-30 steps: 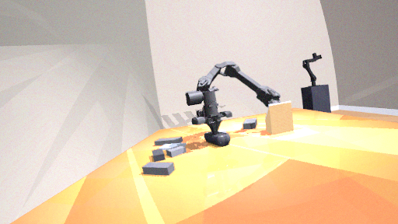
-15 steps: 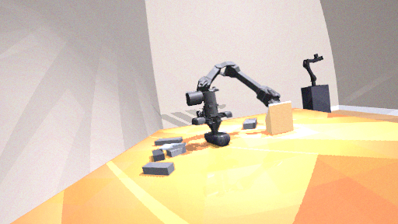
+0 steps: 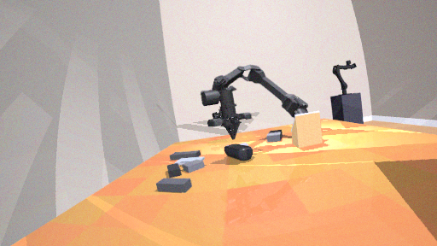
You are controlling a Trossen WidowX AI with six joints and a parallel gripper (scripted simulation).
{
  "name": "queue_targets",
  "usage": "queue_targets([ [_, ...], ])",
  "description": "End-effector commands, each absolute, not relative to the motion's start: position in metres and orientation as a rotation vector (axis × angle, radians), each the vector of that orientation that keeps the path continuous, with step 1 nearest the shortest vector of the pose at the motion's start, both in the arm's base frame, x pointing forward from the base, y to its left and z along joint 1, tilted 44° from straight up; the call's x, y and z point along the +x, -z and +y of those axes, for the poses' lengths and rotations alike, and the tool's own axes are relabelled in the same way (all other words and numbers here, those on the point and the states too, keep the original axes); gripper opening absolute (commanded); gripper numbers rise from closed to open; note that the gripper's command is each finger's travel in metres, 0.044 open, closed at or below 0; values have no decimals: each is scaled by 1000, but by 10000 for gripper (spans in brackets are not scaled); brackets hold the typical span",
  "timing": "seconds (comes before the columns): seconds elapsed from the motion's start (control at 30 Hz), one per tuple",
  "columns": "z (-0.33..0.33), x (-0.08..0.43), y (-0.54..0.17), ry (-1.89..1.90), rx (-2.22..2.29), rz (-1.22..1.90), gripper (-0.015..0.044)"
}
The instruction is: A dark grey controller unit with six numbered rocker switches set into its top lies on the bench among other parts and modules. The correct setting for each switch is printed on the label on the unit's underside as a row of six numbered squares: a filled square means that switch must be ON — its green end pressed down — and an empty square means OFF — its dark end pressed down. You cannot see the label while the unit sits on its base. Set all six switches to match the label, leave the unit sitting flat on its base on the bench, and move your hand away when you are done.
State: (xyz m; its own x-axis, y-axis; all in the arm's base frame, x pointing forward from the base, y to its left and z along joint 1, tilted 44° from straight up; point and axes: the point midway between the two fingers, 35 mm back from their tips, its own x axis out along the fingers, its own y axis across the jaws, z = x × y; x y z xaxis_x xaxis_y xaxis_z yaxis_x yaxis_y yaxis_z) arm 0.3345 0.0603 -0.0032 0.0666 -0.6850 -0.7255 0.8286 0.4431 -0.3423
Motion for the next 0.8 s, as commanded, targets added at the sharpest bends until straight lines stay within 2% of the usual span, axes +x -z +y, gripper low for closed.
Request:
queue_targets([
  [0.0,33,358,-26,1161,198,957,0],
  [0.77,13,361,-9,1162,197,956,0],
])
